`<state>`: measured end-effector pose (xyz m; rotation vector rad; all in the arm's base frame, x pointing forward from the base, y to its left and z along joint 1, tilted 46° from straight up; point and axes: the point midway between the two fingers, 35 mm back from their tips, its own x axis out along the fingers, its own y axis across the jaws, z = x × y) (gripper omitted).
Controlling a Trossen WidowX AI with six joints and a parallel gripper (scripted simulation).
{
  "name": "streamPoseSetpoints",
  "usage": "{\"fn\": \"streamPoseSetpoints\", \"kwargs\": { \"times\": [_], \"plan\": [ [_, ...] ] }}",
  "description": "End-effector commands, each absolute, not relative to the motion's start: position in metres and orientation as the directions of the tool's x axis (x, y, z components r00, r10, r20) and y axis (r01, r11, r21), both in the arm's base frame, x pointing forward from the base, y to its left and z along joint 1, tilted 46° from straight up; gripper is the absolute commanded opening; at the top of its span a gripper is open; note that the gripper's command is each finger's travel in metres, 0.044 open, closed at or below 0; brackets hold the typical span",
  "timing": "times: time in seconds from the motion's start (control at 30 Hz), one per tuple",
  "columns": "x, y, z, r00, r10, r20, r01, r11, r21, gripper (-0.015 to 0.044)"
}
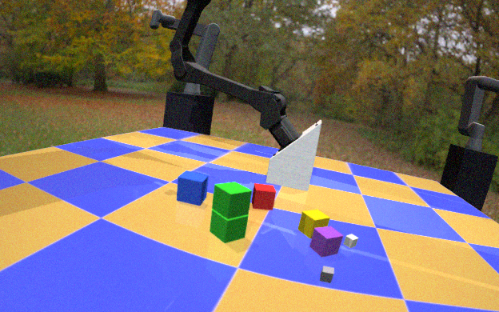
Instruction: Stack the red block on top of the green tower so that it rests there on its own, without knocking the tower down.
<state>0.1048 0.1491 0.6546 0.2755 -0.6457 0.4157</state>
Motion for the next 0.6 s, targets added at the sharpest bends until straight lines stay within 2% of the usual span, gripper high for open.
{"fn": "streamPoseSetpoints", "kwargs": {
  "times": [0.0, 0.23, 0.37, 0.57],
  "plan": [
    [0.12, 0.208, 0.618, 0.742, 0.379, 0.553, -0.436, 0.899, -0.031, 0.044],
    [0.156, 0.263, 0.559, 0.8, 0.444, 0.404, -0.402, 0.896, -0.188, 0.044],
    [0.186, 0.297, 0.496, 0.848, 0.475, 0.236, -0.401, 0.865, -0.301, 0.044],
    [0.228, 0.314, 0.406, 0.899, 0.438, -0.013, -0.404, 0.818, -0.41, 0.044]
  ]
}}
